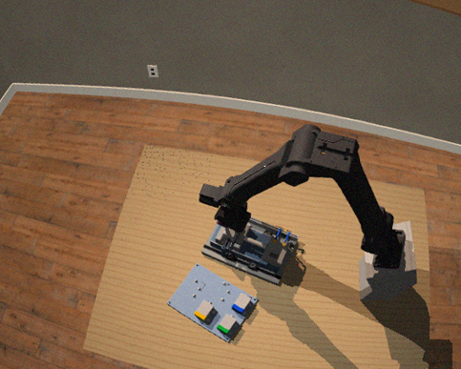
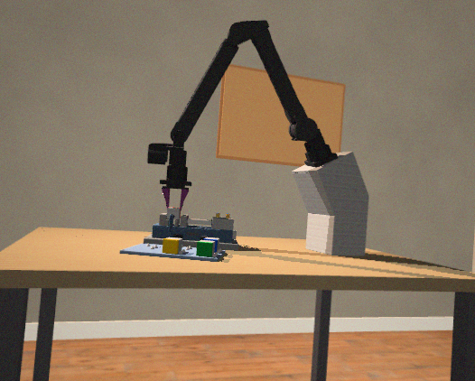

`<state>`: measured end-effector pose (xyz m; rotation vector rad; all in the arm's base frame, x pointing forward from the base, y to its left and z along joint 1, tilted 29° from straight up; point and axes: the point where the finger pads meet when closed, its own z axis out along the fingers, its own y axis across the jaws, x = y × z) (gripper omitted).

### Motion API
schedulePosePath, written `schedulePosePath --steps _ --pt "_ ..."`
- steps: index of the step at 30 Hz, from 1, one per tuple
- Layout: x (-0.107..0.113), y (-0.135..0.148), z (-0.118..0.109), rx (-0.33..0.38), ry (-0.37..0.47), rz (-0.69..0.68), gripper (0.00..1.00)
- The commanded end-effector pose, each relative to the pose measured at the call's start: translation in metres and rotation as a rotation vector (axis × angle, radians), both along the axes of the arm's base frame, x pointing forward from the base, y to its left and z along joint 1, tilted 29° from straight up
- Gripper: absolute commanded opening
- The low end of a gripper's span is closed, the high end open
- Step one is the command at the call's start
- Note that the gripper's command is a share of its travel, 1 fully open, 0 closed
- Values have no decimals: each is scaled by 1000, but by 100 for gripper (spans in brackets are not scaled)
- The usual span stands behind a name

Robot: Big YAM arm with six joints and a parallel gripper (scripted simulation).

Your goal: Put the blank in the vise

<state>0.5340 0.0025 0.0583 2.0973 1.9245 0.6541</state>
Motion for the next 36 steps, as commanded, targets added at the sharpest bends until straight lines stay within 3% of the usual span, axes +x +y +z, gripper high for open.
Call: schedulePosePath --steps 1,36 --pt "17 8 17 4 -37 1 0" --pt "18 8 20 4 -45 1 0"
